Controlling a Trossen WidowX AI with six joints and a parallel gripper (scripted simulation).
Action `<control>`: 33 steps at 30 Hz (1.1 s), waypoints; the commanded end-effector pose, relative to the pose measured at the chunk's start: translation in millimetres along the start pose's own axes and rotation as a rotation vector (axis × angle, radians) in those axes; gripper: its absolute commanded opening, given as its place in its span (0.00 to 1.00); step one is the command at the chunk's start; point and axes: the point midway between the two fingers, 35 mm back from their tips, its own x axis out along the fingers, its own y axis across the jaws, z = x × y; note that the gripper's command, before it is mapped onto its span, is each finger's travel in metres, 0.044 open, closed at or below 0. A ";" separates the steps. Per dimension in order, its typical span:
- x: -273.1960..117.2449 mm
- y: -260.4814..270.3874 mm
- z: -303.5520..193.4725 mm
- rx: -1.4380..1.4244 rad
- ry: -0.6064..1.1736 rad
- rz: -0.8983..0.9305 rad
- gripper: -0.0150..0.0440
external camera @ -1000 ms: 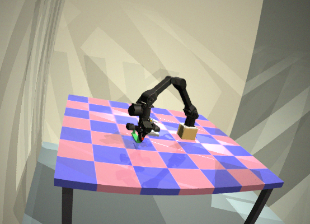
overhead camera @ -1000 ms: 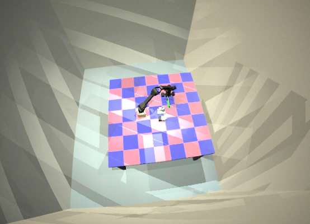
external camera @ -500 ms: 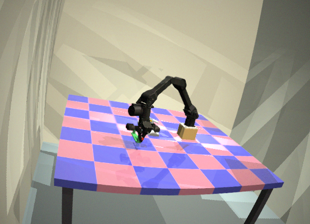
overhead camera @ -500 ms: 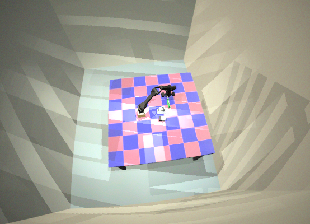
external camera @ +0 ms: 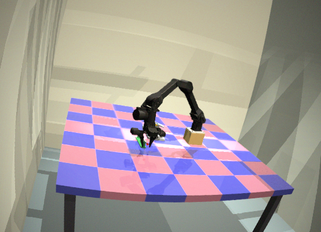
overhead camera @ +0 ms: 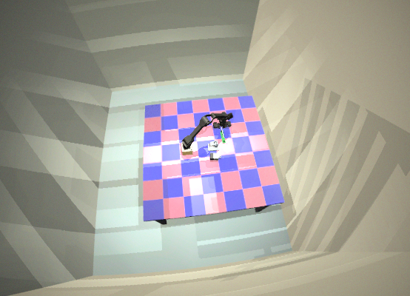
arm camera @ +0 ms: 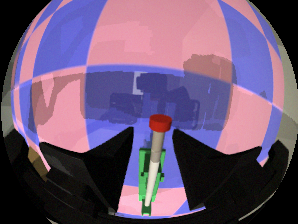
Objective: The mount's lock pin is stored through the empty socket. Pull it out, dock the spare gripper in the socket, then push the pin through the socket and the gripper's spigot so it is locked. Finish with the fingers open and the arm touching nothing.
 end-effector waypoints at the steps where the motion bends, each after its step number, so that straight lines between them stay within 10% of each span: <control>1: -2.6 0.0 0.3 0.000 0.000 0.000 0.59; 33: -68.7 12.3 3.7 -0.007 0.023 0.049 0.59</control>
